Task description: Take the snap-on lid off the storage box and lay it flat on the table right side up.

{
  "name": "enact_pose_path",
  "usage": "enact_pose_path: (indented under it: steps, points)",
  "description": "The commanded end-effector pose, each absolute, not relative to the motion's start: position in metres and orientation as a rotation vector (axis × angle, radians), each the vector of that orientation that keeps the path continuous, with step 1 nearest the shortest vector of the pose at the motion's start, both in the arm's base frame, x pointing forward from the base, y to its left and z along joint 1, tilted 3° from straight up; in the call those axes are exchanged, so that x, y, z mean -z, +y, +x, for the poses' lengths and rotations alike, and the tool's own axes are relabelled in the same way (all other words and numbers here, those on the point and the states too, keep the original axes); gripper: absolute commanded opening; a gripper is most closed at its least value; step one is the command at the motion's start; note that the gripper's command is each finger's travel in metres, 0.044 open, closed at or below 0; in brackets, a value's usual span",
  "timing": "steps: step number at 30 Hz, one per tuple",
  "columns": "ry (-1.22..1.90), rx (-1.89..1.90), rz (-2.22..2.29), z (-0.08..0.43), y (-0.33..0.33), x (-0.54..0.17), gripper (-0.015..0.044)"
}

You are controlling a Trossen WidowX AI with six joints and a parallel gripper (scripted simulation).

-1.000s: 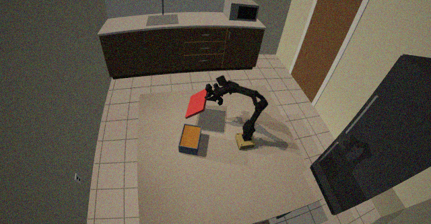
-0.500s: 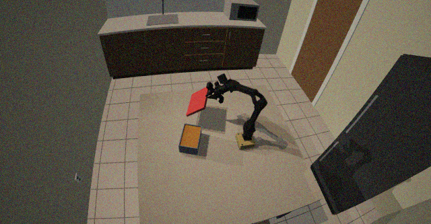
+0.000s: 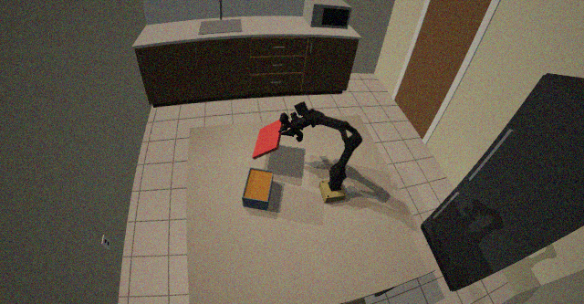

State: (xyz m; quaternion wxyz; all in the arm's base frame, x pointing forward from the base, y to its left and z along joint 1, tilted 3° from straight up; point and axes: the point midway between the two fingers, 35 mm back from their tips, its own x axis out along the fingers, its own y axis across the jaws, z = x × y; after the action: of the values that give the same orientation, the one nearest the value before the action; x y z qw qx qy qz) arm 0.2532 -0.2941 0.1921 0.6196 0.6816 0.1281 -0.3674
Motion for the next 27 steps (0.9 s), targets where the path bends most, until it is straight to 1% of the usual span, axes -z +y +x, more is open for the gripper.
enact_pose_path:
  steps: [1,27]
  points:
    - [0.294,0.831,1.562,0.254,-0.294,-0.189,0.0000]
    - [0.294,0.831,1.562,0.253,-0.294,-0.168,0.0000]
